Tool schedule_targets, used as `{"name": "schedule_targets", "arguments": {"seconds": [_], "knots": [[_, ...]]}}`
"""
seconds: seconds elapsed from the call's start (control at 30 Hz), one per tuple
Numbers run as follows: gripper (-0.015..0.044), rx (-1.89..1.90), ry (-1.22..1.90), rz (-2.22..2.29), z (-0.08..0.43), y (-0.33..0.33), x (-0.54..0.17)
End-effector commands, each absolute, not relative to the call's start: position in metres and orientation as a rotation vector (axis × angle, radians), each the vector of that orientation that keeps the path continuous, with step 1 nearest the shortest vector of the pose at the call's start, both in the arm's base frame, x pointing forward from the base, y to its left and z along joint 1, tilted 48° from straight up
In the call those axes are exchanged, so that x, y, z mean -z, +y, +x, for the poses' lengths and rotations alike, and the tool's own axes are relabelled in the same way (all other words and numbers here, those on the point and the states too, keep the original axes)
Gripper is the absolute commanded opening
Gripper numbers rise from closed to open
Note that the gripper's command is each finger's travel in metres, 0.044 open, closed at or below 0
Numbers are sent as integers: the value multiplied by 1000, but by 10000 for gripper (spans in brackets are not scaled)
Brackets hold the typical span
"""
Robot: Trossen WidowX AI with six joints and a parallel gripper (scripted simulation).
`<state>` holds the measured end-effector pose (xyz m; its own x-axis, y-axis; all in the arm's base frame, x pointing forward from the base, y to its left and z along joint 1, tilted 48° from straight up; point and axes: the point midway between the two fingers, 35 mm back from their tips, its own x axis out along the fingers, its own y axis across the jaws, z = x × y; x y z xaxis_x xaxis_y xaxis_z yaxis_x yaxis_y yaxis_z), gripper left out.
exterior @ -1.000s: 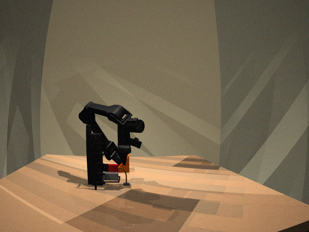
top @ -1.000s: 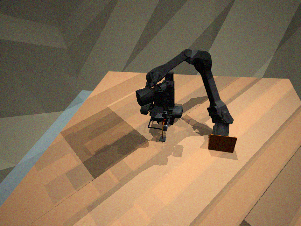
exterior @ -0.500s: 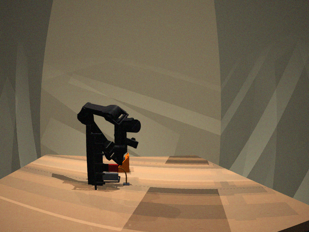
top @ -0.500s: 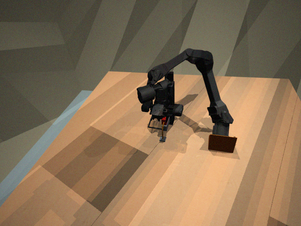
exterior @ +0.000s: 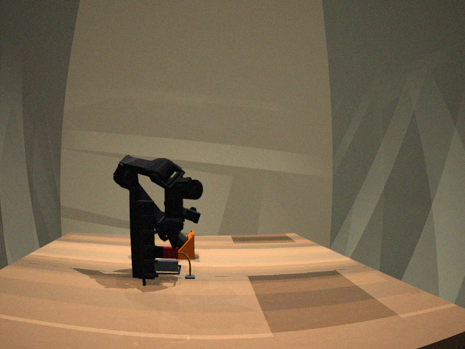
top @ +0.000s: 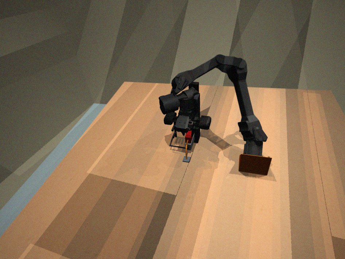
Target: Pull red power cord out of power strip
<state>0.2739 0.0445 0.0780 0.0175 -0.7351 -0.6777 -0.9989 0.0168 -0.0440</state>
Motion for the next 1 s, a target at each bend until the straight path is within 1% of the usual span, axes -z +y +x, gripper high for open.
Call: {"name": "schedule_targets", "arguments": {"seconds": [0.0, 0.4, 0.53, 0.8, 0.97], "knots": [[160, -652, 1776, -1781, 273, 42, -79], [160, -651, 1776, -1782, 273, 33, -71], [55, -649, 1774, -1772, 274, 35, -72], [2, -649, 1774, -1772, 274, 35, -72], [0, -650, 1773, -1772, 274, 38, -70]]}}
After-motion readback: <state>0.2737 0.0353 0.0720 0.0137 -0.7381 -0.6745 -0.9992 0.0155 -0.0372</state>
